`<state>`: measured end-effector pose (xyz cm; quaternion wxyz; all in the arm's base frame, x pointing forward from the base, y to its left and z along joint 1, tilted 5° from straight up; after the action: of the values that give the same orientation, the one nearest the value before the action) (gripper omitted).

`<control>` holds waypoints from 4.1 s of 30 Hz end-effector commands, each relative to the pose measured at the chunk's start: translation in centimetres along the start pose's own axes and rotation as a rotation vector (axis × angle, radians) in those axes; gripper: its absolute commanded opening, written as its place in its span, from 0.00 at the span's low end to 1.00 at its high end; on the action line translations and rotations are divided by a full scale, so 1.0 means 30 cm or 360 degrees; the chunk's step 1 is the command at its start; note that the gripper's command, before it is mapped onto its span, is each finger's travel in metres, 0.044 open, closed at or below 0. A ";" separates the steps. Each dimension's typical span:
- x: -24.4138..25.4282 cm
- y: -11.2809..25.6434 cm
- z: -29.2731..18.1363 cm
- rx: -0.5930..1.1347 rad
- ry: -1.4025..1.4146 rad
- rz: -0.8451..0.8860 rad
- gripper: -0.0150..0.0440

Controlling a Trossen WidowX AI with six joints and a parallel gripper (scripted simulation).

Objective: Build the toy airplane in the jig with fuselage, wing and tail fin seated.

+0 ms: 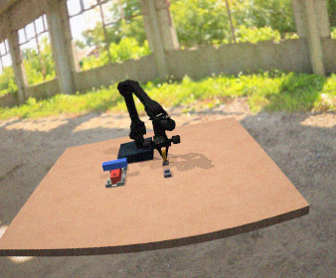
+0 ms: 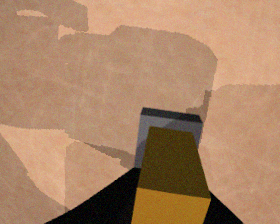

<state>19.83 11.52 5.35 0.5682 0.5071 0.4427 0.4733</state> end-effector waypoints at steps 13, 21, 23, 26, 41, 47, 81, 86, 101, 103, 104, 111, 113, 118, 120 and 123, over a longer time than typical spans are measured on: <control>0.016 0.165 0.022 -0.0007 0.0007 0.0004 0.25; 0.015 0.249 0.022 0.0000 0.0018 0.0002 0.25; 0.014 0.270 0.021 0.0002 0.0021 0.0002 0.25; 0.011 0.302 0.018 0.0004 0.0025 0.0001 0.25; -0.010 0.389 0.024 0.0012 0.0039 -0.0001 0.25; -0.032 0.383 0.066 0.0011 0.0043 -0.0002 0.25; -0.209 0.337 0.278 0.0004 0.0048 0.0010 0.25; -0.244 0.330 0.306 0.0003 0.0058 0.0007 0.25; -0.360 0.308 0.380 -0.0001 0.0090 -0.0003 0.25; -0.377 0.305 0.389 -0.0002 0.0094 -0.0004 0.25; -0.386 0.303 0.393 -0.0002 0.0096 -0.0005 0.25; -0.445 0.293 0.420 -0.0008 0.0113 -0.0007 0.25; -0.462 0.289 0.428 -0.0011 0.0118 -0.0008 0.25; -0.505 0.282 0.444 -0.0016 0.0131 -0.0010 0.25; -0.524 0.279 0.449 -0.0015 0.0135 -0.0013 0.25; -0.553 0.274 0.457 -0.0015 0.0141 -0.0016 0.25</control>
<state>29.69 -5.77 15.42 0.5557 0.4816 0.4658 0.4923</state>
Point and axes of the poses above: the point midway between the two fingers, 35 mm back from their tips, its own y axis back along the fingers, its own x axis across the jaws, z = x × y, the point moved 3 cm from there along y, back along the fingers
